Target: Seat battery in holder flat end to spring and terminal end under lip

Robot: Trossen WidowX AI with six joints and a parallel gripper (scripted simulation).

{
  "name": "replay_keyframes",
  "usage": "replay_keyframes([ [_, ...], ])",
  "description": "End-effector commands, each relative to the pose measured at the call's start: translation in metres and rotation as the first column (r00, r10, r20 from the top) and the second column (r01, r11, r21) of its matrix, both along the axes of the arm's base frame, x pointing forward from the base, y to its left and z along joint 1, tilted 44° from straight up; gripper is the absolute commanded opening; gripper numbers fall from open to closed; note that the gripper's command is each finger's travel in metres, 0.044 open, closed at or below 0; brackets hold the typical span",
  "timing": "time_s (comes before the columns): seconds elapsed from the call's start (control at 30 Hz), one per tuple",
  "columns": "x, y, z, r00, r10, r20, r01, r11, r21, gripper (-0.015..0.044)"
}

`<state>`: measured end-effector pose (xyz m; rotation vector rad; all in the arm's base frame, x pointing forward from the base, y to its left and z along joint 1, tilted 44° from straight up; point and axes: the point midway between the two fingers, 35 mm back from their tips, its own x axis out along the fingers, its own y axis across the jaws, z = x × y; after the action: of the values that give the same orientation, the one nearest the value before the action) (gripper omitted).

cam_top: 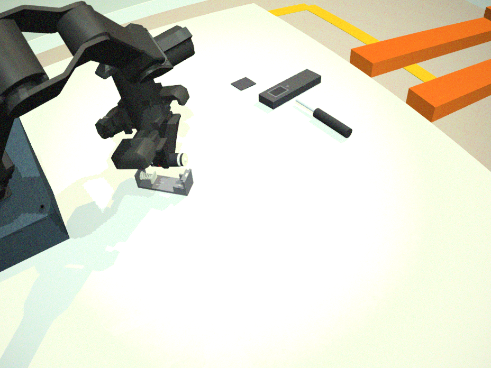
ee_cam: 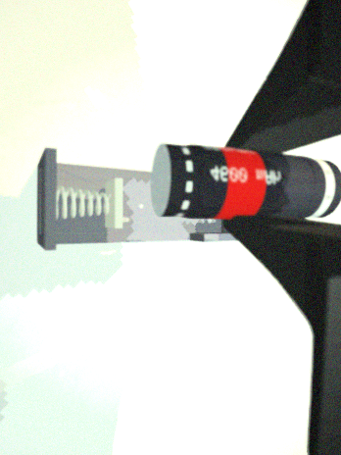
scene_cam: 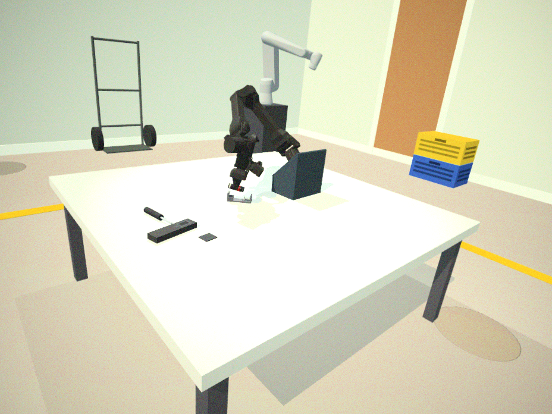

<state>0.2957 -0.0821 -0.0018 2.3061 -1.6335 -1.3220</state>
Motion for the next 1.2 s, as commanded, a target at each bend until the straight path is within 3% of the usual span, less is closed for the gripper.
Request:
replay_keyframes([
  [0.0,-0.003,-0.007,-0.003,1.0,0.02,0.017,-0.019,0.999,-0.037,0.0076],
  [1.17,-0.004,-0.014,-0.02,0.987,0.131,0.096,-0.114,0.98,-0.162,0.0076],
])
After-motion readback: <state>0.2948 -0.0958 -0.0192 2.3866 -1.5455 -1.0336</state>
